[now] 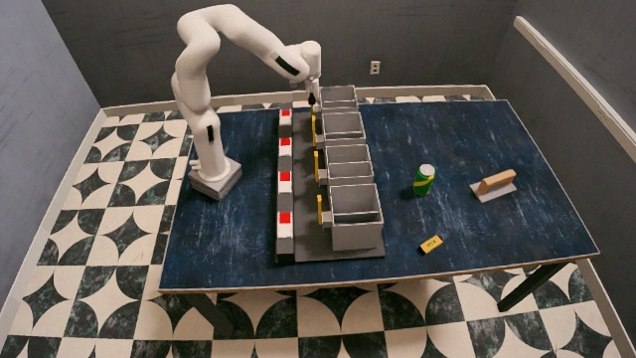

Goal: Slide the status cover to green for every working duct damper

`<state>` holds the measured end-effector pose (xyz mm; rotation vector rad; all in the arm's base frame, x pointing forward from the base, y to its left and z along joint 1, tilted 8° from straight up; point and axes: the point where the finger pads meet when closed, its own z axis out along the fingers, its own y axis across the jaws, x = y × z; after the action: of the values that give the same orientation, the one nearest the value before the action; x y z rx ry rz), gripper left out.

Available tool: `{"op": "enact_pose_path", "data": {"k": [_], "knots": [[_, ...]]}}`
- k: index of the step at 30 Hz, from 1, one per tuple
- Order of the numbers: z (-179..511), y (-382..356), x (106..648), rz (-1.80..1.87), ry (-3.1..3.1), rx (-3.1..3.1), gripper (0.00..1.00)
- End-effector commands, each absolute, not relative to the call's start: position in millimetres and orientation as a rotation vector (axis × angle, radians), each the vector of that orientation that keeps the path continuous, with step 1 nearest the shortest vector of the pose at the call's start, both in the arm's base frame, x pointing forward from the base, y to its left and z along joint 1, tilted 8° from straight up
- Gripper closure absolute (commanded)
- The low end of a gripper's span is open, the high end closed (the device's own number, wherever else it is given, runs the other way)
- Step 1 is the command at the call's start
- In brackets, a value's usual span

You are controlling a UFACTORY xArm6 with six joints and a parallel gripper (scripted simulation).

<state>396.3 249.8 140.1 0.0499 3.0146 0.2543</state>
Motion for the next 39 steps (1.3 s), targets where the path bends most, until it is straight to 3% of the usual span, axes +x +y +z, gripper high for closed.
{"op": "enact_pose_path", "data": {"k": [1, 39], "knots": [[141.8, 250.4, 397.3, 0.257, 3.011, 0.049, 0.81], [142.3, 254.1, 397.4, 0.202, 3.016, 0.053, 0.81]]}}
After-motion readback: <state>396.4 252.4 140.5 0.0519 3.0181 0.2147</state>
